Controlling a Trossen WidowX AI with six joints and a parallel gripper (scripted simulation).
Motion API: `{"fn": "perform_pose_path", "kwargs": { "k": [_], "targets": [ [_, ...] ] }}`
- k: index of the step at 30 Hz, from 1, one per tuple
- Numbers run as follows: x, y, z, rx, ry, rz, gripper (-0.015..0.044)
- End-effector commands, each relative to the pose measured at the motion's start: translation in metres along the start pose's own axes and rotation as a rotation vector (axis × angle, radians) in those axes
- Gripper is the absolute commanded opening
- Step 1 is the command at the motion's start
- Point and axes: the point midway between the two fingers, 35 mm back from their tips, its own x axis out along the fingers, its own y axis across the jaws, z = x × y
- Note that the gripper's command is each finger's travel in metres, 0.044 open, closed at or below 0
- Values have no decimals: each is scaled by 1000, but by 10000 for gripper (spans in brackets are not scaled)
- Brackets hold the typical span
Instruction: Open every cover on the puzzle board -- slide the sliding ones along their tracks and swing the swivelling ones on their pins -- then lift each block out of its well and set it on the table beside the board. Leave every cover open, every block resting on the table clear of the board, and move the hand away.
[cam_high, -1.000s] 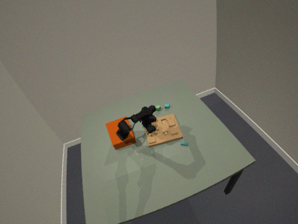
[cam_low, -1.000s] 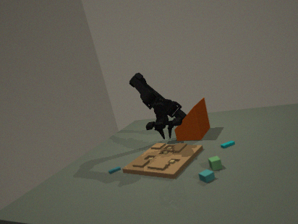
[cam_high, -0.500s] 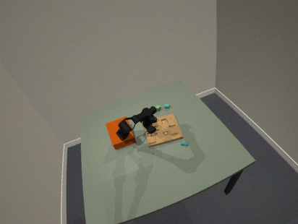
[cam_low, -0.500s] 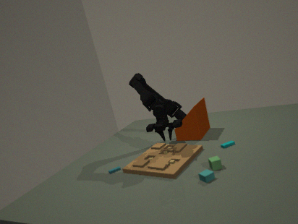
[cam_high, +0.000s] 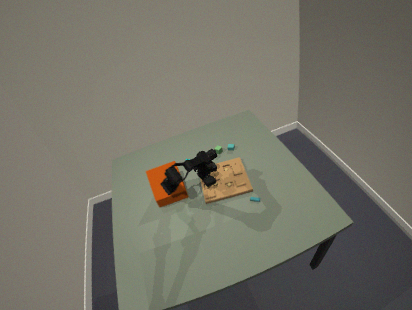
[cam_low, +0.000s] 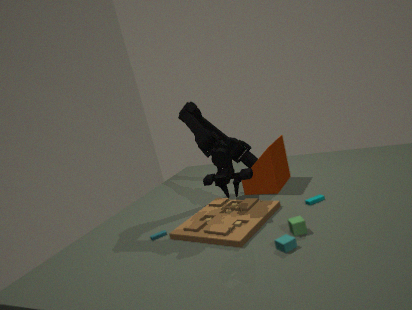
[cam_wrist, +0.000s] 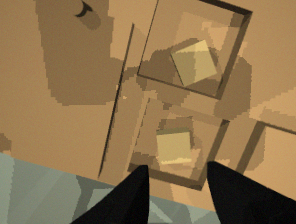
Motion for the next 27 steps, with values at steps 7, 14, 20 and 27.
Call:
{"fn": "perform_pose_path", "kwargs": {
  "k": [7,14,20,27],
  "targets": [
    [1,-1,-1,-7,0,-6,144],
    [1,-1,-1,-7,0,-6,144],
    [3,-1,0,-7,0,-6,144],
    [10,-1,0,-7,0,-6,144]
  ]
}}
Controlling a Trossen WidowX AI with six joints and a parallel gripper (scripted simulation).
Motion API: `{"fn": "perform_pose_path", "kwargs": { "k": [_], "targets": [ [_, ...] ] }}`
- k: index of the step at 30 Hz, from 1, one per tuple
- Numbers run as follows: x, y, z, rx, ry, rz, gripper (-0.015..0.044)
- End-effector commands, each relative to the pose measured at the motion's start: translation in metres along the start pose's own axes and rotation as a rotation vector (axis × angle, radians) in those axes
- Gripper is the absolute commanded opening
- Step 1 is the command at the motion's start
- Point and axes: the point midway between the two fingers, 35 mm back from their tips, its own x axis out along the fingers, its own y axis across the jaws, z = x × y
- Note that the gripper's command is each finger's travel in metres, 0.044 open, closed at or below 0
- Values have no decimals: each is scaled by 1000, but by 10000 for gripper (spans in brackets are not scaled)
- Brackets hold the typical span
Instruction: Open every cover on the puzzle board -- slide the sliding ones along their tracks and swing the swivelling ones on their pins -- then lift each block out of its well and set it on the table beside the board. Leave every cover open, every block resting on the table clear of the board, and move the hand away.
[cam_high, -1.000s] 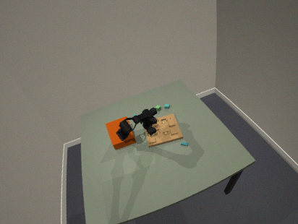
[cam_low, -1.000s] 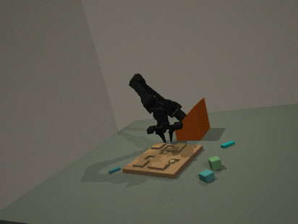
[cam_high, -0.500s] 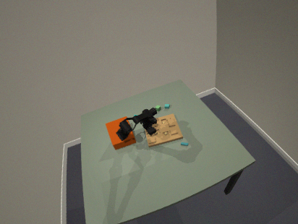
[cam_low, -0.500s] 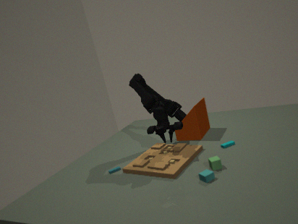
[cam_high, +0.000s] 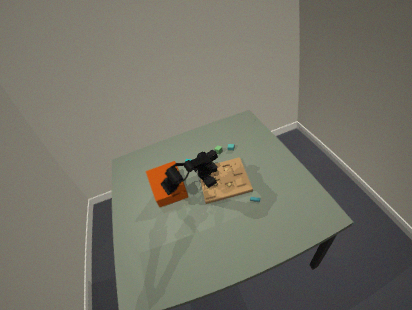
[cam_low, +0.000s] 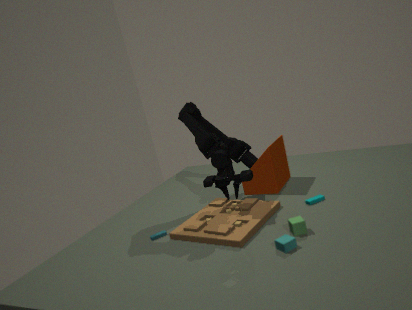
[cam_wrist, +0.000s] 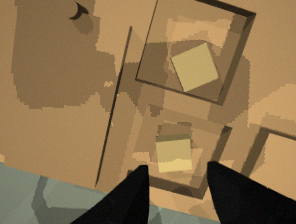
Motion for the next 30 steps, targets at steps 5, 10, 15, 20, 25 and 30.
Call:
{"fn": "perform_pose_path", "kwargs": {
  "k": [5,10,15,20,25,30],
  "targets": [
    [8,-1,-2,-9,4,-6,144],
    [13,-1,-2,-9,4,-7,144],
    [17,-1,-3,-9,4,-7,144],
    [17,-1,-3,-9,4,-7,144],
    [18,-1,-3,-9,4,-7,144],
    [22,-1,-3,-9,4,-7,144]
  ]
}}
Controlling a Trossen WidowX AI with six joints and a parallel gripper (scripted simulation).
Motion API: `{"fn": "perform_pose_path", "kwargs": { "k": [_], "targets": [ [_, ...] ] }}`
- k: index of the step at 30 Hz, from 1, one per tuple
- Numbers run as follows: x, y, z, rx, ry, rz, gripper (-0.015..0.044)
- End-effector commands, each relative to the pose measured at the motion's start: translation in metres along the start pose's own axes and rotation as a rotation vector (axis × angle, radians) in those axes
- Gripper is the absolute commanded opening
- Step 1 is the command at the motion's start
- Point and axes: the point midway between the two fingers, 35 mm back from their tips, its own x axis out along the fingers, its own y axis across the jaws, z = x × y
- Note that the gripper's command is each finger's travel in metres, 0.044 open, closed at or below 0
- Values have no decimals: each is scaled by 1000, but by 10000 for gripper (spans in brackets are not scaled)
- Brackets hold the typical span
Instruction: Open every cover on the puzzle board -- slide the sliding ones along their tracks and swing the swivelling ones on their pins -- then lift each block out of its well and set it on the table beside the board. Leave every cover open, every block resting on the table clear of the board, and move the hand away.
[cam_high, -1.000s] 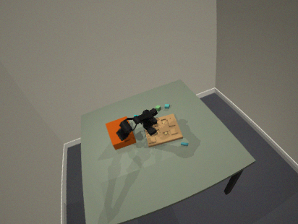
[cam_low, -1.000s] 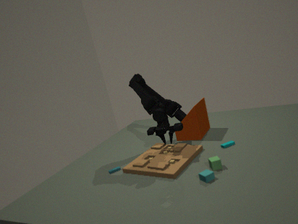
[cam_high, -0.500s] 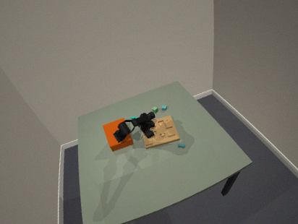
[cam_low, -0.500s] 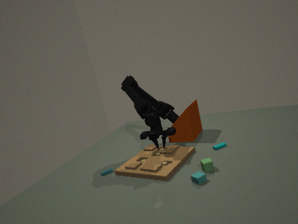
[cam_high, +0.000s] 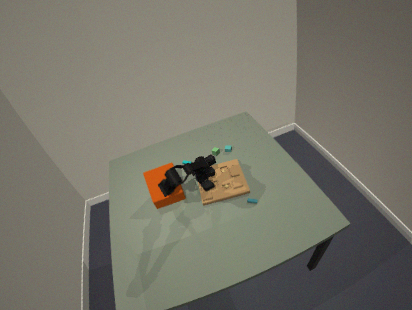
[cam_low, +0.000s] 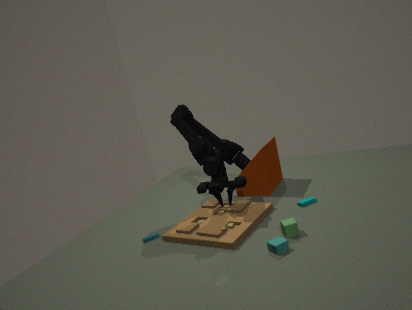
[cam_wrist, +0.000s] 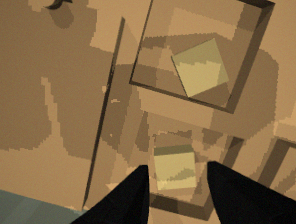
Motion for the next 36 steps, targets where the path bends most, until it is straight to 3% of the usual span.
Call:
{"fn": "perform_pose_path", "kwargs": {
  "k": [1,10,20,36],
  "targets": [
    [4,0,-2,-8,3,-6,144],
    [9,0,-2,-8,3,-6,144],
    [7,0,0,1,0,0,80],
    [-8,1,1,-2,1,0,80]
  ]
}}
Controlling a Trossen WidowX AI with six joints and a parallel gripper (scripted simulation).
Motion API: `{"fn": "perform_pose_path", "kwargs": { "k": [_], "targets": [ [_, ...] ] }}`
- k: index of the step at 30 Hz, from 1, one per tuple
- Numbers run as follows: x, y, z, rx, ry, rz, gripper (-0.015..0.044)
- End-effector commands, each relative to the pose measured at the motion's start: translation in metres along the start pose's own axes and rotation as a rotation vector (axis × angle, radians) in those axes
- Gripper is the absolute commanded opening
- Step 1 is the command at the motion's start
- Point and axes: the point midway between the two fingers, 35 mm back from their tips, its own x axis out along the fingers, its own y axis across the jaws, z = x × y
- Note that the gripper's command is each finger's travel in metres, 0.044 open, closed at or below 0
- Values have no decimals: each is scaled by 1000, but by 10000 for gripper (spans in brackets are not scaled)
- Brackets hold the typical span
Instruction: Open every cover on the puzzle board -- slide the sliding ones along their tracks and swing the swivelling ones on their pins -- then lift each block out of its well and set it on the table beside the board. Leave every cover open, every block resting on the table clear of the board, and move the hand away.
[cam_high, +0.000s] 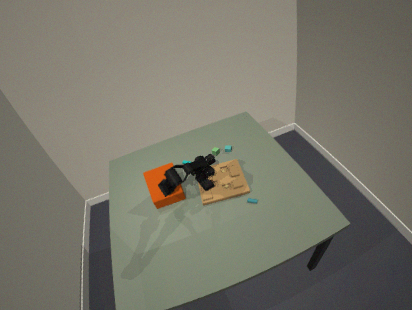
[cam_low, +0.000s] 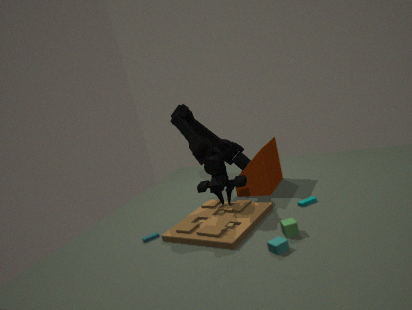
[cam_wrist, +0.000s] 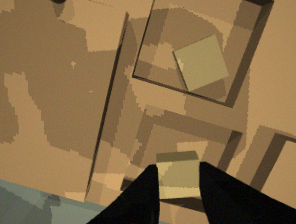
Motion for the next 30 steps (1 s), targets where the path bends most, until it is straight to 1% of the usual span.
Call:
{"fn": "perform_pose_path", "kwargs": {
  "k": [1,25,30],
  "targets": [
    [-6,0,3,9,-6,6,80],
    [-36,1,1,4,-4,2,80],
    [-48,1,2,4,-4,4,80]
  ]
}}
